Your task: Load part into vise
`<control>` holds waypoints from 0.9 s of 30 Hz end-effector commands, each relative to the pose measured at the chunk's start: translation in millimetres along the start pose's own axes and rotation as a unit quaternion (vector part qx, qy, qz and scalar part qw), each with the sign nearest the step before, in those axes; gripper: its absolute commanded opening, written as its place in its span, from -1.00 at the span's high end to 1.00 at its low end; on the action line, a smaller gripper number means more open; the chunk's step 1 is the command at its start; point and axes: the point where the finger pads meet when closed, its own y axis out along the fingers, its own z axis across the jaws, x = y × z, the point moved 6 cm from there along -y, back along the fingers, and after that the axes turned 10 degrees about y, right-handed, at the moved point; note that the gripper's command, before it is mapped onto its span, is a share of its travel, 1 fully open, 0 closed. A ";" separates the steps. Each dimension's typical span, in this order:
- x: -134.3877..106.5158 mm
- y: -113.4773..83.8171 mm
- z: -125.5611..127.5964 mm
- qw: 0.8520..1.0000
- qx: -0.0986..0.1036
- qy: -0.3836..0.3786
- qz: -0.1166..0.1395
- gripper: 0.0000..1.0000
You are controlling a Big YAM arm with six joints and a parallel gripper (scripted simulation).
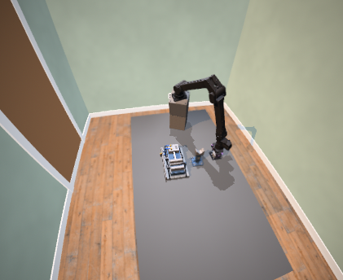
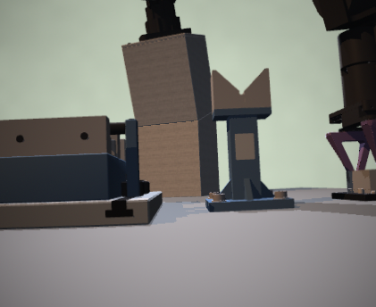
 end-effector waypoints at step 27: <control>0.4 4.4 -10.4 1.000 -0.008 0.002 -0.006 -0.62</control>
